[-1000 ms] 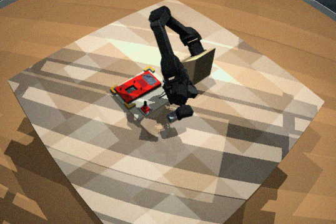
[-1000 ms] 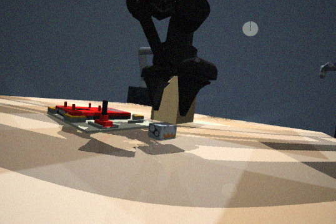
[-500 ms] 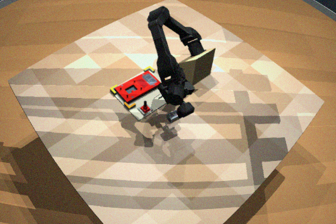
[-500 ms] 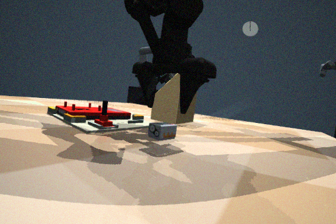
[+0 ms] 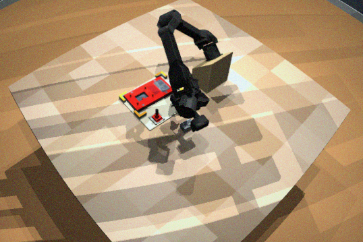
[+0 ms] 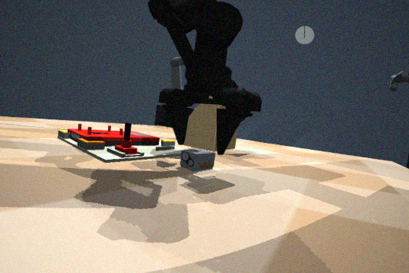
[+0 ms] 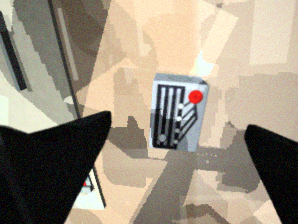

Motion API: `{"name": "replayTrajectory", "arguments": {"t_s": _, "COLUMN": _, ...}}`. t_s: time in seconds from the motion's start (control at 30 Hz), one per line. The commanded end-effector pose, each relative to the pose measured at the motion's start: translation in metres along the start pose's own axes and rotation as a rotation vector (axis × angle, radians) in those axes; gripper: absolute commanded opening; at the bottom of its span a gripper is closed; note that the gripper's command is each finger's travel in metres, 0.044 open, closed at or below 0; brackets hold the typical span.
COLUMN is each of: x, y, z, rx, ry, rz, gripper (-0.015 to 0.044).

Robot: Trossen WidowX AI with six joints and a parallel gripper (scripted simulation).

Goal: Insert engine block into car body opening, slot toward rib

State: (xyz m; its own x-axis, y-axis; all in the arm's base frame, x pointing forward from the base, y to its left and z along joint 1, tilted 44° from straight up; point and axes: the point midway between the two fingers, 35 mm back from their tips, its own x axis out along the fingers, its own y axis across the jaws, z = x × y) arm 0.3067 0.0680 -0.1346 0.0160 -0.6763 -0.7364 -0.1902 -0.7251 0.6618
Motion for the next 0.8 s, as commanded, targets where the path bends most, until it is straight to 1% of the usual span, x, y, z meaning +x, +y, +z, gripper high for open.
{"name": "replayTrajectory", "arguments": {"t_s": 0.0, "x": 0.0071, "y": 0.0011, "z": 0.0010, "rx": -0.006, "ry": -0.001, "rz": 0.005, "gripper": 0.0440}}
{"name": "replayTrajectory", "arguments": {"t_s": 0.2, "x": 0.0142, "y": 0.0014, "z": 0.0012, "rx": -0.006, "ry": -0.001, "rz": 0.006, "gripper": 0.0440}}
{"name": "replayTrajectory", "arguments": {"t_s": 0.57, "x": 0.0142, "y": 0.0014, "z": 0.0012, "rx": -0.006, "ry": -0.001, "rz": 0.006, "gripper": 0.0151}}
{"name": "replayTrajectory", "arguments": {"t_s": 0.77, "x": 0.0142, "y": 0.0014, "z": 0.0012, "rx": -0.006, "ry": -0.001, "rz": 0.006, "gripper": 0.0111}}
